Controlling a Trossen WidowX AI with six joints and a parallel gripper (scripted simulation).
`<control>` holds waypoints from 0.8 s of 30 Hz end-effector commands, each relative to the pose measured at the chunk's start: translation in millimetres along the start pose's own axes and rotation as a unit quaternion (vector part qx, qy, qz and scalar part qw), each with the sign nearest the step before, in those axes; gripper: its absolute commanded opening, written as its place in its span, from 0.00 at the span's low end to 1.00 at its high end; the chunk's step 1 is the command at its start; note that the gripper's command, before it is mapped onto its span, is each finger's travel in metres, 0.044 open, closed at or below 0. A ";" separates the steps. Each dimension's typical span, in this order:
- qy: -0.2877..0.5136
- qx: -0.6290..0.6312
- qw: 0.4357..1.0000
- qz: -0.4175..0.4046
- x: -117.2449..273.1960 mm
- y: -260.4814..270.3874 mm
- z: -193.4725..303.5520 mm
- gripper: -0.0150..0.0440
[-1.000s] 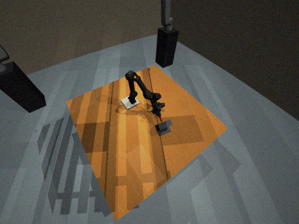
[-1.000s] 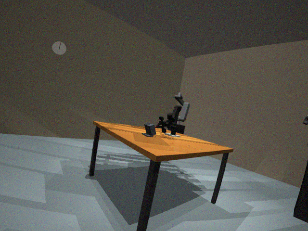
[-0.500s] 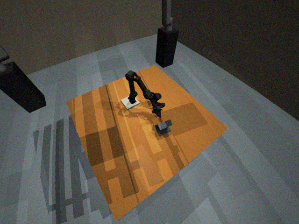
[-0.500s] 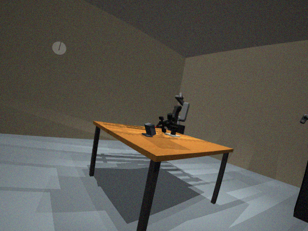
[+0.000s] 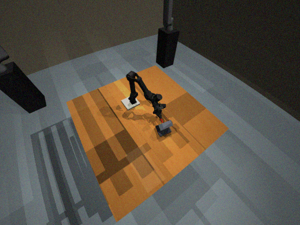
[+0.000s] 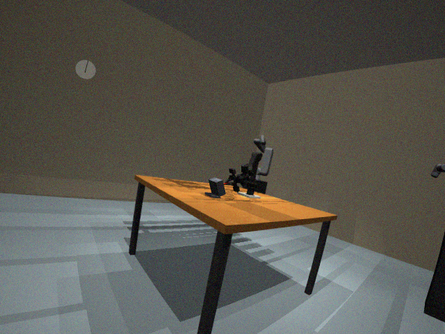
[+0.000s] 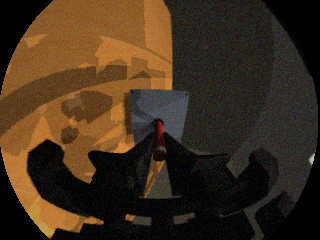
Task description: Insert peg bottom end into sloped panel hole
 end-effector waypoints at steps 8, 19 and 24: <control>-0.002 0.001 1.000 0.002 -5.4 -0.7 -1.4 0.25; -0.002 0.001 1.000 0.002 -10.2 -0.2 -1.4 0.25; -0.002 0.001 1.000 0.002 -12.3 -0.1 -1.3 0.25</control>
Point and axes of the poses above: the point midway between the two fingers, 35 mm back from their tips, its own x axis back along the fingers, its own y axis across the jaws, z = x × y, the point moved 5 cm from there along x, back along the fingers, and after that the axes turned 11 degrees about x, right-handed, at the moved point
